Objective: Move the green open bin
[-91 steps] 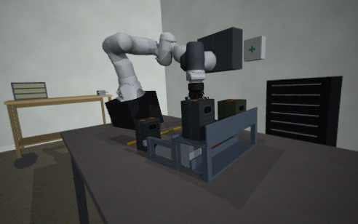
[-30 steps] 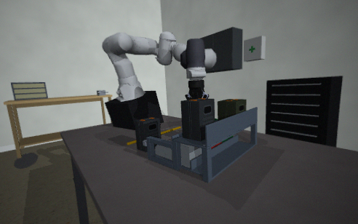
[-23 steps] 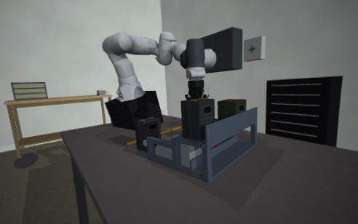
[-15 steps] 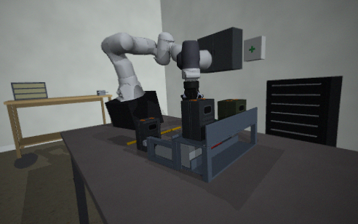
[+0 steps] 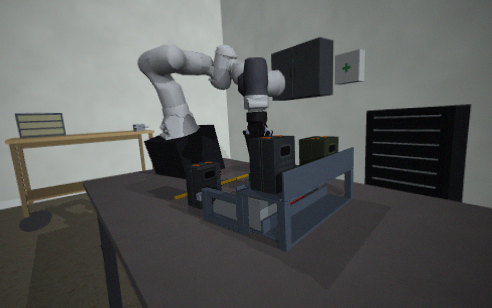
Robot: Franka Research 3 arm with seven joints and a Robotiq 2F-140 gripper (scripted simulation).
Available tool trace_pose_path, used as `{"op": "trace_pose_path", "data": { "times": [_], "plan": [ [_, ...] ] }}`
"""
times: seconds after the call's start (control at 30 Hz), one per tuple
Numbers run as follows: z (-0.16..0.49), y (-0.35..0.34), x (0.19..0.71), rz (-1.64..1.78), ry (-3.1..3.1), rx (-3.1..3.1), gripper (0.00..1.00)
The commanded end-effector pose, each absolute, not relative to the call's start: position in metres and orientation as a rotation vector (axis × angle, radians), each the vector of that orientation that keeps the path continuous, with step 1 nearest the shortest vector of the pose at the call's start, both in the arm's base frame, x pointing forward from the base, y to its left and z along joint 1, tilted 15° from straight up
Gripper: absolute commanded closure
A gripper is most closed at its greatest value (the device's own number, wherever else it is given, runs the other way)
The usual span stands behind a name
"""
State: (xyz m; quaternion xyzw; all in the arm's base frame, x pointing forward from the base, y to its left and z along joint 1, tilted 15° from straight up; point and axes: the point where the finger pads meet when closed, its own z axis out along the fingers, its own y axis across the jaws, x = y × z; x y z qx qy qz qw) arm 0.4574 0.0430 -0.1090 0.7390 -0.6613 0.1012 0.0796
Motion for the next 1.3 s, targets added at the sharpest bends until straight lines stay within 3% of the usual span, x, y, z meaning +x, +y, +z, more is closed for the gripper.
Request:
{"op": "trace_pose_path", "data": {
  "times": [0.0, 1.27],
  "plan": [
    [-0.108, 0.044, 0.455, 0.311, -1.968, 2.232, 1.00],
    [-0.110, 0.036, 0.393, 0.311, -1.968, 2.232, 1.00]
  ]
}}
